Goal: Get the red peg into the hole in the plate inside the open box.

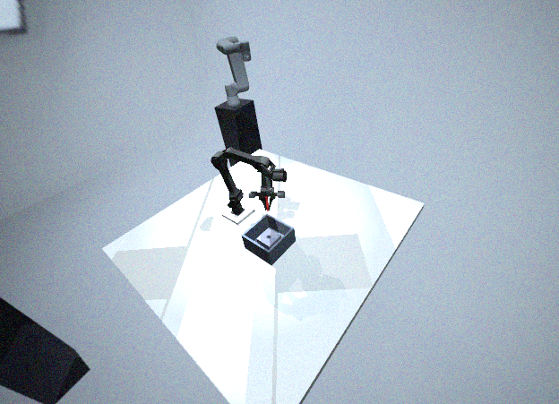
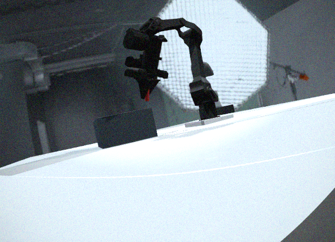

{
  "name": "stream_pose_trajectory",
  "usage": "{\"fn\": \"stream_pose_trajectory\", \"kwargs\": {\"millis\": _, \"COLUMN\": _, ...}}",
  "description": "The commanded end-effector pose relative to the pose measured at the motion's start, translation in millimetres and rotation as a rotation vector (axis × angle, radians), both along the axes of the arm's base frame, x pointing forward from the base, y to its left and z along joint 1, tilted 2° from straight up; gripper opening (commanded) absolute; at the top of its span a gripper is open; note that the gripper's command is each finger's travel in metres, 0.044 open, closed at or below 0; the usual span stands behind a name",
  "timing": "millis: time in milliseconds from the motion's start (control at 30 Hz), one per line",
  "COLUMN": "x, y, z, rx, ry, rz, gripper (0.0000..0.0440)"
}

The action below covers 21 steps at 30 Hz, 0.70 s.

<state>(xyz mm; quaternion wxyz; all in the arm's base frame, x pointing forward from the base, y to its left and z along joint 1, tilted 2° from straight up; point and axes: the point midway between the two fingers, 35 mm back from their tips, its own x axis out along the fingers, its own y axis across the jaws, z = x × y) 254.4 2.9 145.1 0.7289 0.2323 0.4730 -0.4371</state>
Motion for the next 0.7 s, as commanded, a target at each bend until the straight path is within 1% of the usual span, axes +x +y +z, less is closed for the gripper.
{"fn": "stream_pose_trajectory", "kwargs": {"millis": 0, "x": 11.2, "y": -13.4, "z": 3.4, "rx": -0.008, "ry": -0.026, "rz": -0.030, "gripper": 0.0000}}
{"fn": "stream_pose_trajectory", "kwargs": {"millis": 333, "x": 36.3, "y": -54.3, "z": -2.7, "rx": -0.018, "ry": -0.054, "rz": -0.078, "gripper": 0.0000}}
{"fn": "stream_pose_trajectory", "kwargs": {"millis": 667, "x": 55.9, "y": -90.0, "z": -19.0, "rx": -0.002, "ry": -0.041, "rz": -0.056, "gripper": 0.0001}}
